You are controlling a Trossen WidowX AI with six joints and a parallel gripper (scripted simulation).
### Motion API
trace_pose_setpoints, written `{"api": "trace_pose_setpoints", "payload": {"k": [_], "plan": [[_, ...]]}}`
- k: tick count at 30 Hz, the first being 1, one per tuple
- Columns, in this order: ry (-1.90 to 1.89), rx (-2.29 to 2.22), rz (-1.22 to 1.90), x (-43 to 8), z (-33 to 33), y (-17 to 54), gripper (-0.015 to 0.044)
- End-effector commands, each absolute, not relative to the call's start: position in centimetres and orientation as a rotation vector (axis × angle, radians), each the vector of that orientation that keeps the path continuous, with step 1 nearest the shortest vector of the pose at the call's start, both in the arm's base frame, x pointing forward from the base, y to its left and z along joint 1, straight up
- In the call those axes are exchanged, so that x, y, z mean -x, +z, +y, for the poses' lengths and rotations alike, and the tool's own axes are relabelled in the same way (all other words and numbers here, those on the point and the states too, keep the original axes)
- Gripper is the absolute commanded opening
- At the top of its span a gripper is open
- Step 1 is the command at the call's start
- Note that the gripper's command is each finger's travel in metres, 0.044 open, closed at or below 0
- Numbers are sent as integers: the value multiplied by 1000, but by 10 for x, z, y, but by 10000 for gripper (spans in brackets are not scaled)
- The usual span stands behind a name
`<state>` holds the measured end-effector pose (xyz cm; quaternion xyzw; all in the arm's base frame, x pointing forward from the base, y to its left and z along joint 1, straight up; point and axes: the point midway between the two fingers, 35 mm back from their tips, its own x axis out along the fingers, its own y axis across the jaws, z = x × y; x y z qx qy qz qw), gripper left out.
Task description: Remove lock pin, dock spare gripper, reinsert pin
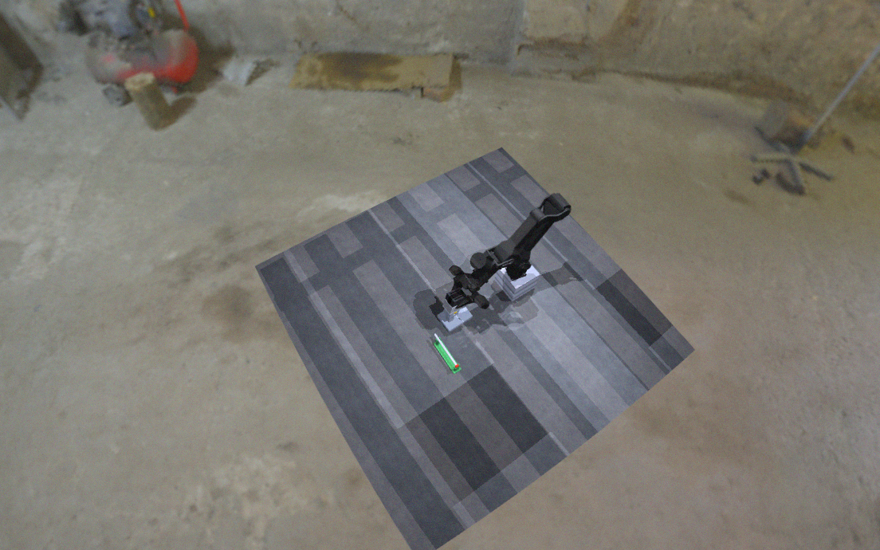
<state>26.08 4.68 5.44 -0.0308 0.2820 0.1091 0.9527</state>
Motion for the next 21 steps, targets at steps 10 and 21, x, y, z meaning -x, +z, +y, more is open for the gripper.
{"api": "trace_pose_setpoints", "payload": {"k": [10, 21], "plan": [[222, 63, 574, -261, 47, 55, 184], [222, 63, 574, -261, 47, 55, 440]]}}
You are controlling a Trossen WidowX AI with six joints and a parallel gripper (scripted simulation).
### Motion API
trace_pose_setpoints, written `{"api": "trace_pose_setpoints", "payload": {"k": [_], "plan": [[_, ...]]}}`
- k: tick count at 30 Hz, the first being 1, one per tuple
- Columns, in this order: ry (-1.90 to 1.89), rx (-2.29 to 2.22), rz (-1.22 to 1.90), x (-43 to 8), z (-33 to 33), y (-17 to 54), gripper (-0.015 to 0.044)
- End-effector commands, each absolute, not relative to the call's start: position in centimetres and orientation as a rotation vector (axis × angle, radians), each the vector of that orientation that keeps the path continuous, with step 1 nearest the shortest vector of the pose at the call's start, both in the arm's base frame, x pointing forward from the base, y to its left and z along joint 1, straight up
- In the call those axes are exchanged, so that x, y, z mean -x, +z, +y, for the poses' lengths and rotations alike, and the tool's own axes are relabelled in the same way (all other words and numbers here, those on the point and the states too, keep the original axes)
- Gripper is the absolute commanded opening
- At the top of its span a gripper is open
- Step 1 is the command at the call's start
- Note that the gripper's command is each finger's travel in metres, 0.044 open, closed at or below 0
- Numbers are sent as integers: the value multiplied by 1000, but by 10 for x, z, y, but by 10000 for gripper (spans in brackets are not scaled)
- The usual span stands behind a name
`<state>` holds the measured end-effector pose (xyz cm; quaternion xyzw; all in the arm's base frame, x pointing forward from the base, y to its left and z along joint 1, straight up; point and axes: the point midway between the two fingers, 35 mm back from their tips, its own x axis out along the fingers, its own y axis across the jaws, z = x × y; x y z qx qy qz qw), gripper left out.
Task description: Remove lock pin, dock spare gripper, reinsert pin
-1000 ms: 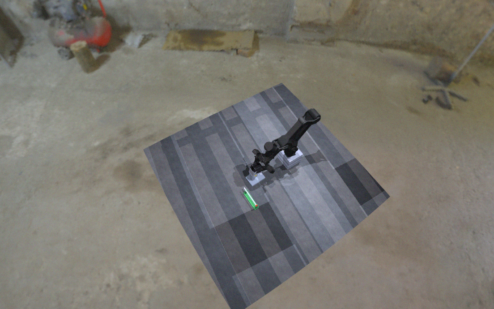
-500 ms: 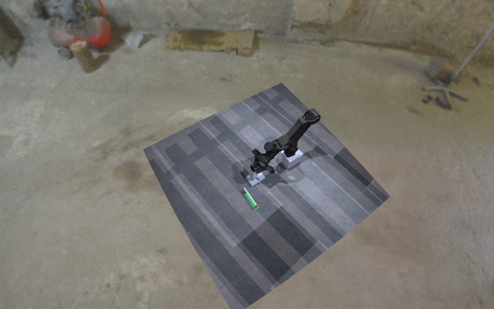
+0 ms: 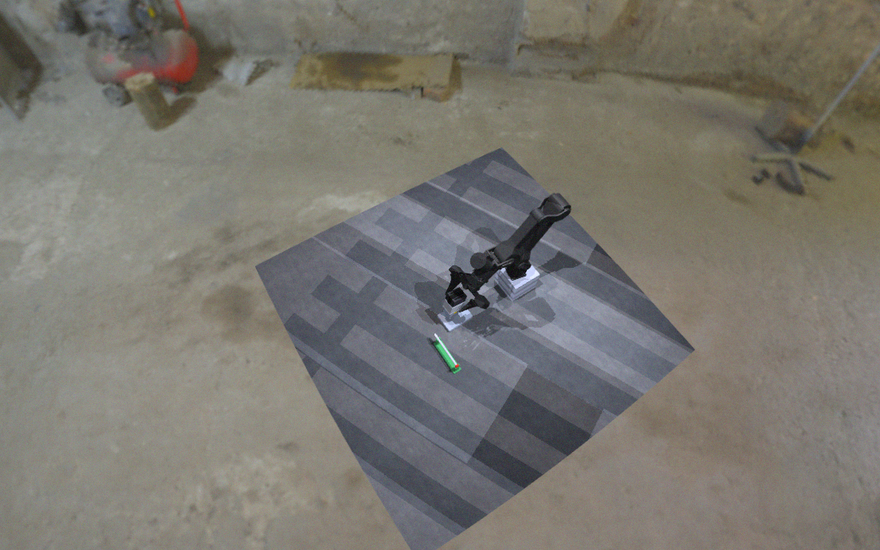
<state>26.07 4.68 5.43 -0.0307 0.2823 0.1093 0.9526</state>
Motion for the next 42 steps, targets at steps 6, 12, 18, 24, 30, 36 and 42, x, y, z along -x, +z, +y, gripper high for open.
{"api": "trace_pose_setpoints", "payload": {"k": [6, 12, 18, 24, 30, 36, 42], "plan": [[222, 63, 574, -260, 47, 60, 440], [221, 63, 583, -255, 46, 67, 440], [219, 62, 593, -251, 45, 76, 440], [218, 62, 602, -247, 44, 84, 440], [216, 62, 612, -242, 43, 93, 440], [214, 61, 622, -238, 42, 101, 440], [212, 61, 631, -234, 40, 110, 440]]}}
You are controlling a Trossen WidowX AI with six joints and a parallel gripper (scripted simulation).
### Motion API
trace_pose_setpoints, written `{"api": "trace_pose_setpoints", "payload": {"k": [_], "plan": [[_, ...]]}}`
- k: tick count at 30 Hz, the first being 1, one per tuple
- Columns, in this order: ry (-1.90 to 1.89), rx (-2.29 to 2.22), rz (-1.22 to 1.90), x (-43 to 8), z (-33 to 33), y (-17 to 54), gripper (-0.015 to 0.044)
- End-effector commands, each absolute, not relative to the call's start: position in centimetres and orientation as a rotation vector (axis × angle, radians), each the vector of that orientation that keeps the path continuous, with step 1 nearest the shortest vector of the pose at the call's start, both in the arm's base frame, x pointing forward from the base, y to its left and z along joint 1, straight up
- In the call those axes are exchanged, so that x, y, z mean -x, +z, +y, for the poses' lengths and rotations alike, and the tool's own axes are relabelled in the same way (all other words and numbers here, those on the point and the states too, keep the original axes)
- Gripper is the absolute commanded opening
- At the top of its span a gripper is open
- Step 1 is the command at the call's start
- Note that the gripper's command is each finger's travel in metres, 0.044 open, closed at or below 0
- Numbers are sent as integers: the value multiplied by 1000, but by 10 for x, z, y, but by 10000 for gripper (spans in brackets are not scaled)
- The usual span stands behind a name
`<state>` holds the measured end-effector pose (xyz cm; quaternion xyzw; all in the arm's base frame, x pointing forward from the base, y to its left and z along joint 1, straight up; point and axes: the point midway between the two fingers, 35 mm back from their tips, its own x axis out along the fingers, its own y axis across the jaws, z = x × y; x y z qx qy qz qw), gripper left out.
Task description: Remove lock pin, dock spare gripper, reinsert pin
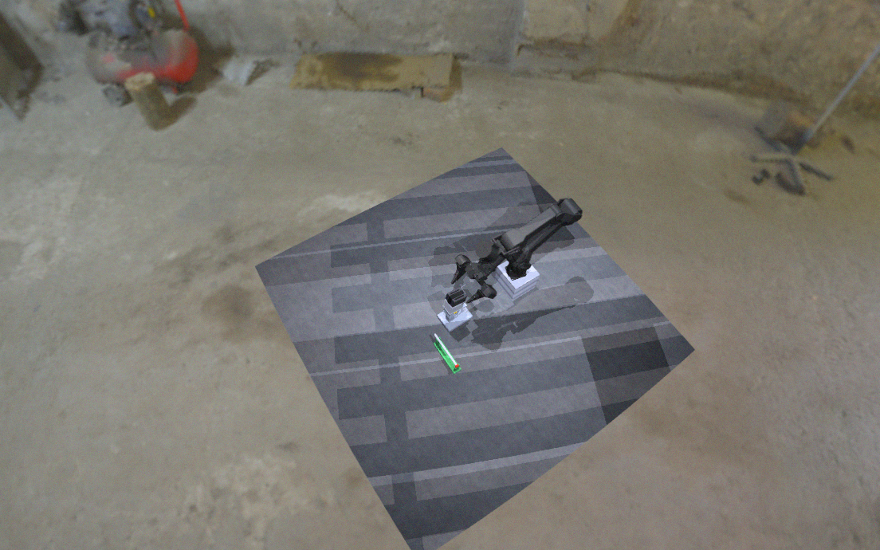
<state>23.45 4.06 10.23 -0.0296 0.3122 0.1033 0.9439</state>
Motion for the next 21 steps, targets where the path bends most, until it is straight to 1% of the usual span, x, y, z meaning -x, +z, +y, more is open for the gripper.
{"api": "trace_pose_setpoints", "payload": {"k": [1, 21], "plan": [[211, 61, 633, -233, 40, 111, 440], [204, 59, 663, -224, 38, 138, 440]]}}
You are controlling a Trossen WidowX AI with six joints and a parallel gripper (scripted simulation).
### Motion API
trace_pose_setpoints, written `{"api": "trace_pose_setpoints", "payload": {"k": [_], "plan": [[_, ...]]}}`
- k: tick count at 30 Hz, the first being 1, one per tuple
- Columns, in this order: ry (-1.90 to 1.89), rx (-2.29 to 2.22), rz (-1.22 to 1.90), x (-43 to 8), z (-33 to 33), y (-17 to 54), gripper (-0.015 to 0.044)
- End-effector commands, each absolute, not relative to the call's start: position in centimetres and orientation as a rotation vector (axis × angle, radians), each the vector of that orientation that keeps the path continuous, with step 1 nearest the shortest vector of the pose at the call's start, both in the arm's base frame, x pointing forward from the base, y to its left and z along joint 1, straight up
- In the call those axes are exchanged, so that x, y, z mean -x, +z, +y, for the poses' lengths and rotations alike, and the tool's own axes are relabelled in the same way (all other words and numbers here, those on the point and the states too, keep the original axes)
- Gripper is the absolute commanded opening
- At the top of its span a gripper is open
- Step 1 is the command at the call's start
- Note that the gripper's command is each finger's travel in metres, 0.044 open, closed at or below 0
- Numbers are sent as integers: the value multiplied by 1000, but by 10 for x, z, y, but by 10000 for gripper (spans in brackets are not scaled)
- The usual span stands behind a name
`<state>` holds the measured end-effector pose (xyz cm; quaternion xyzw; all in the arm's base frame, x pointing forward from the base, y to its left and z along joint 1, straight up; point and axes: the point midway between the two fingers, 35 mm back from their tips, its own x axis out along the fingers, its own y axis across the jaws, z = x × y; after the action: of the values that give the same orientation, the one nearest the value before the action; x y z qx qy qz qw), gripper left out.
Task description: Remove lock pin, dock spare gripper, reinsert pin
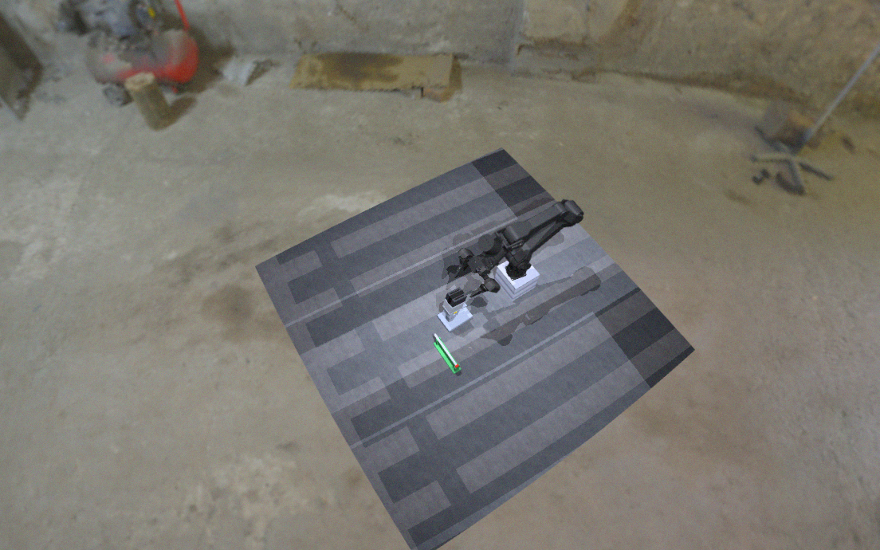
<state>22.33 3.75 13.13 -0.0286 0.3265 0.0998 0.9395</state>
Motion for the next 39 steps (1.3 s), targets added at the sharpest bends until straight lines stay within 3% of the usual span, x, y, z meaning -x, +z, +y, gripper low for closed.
{"api": "trace_pose_setpoints", "payload": {"k": [1, 24, 34, 39], "plan": [[204, 58, 665, -224, 38, 141, 440], [204, 58, 688, -220, 37, 165, 440], [197, 41, 763, -212, 84, 161, 180], [192, 46, 761, -201, 112, 163, 180]]}}
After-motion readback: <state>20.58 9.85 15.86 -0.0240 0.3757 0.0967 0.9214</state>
